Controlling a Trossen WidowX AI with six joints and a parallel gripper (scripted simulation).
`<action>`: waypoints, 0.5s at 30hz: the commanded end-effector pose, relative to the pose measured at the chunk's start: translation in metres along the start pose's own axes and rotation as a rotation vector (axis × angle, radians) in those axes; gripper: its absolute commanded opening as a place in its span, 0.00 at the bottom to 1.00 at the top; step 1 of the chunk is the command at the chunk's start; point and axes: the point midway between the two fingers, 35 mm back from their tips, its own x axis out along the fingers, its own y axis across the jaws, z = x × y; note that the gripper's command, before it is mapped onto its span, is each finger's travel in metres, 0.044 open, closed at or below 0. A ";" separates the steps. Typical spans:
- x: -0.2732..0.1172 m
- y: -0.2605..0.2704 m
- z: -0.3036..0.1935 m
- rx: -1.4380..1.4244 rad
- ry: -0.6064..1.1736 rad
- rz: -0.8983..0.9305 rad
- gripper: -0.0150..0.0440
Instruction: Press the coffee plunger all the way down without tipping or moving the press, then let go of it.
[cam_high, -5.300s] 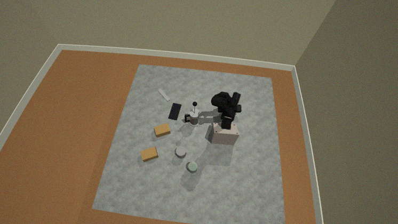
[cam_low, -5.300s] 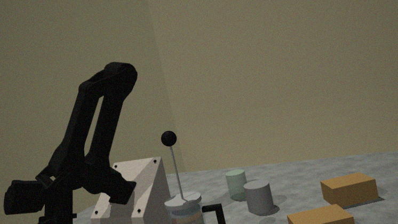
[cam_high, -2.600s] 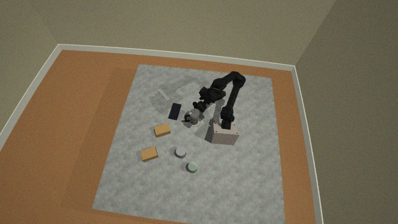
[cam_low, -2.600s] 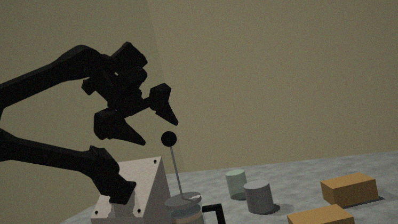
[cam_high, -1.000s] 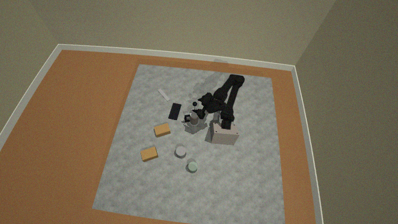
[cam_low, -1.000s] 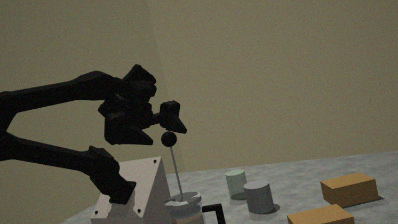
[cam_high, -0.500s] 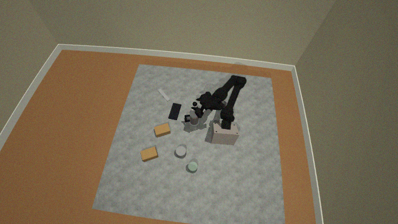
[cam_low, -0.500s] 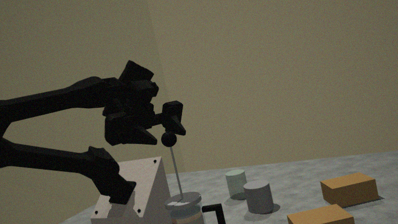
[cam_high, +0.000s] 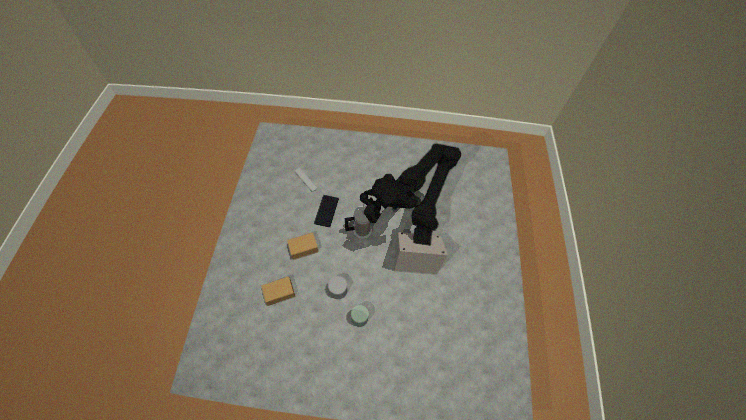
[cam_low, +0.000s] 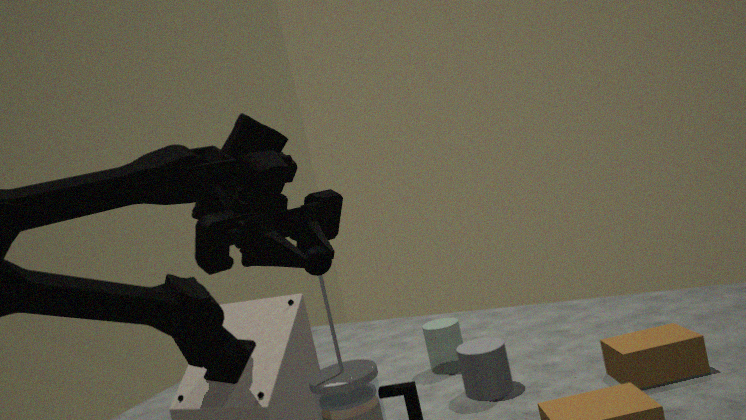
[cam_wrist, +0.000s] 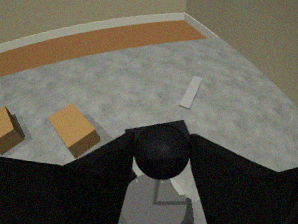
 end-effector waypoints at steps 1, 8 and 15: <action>0.000 0.000 0.000 -0.003 -0.001 -0.002 0.47; 0.005 0.002 -0.007 -0.004 0.013 0.000 0.47; 0.011 0.005 -0.016 -0.004 0.030 0.002 0.47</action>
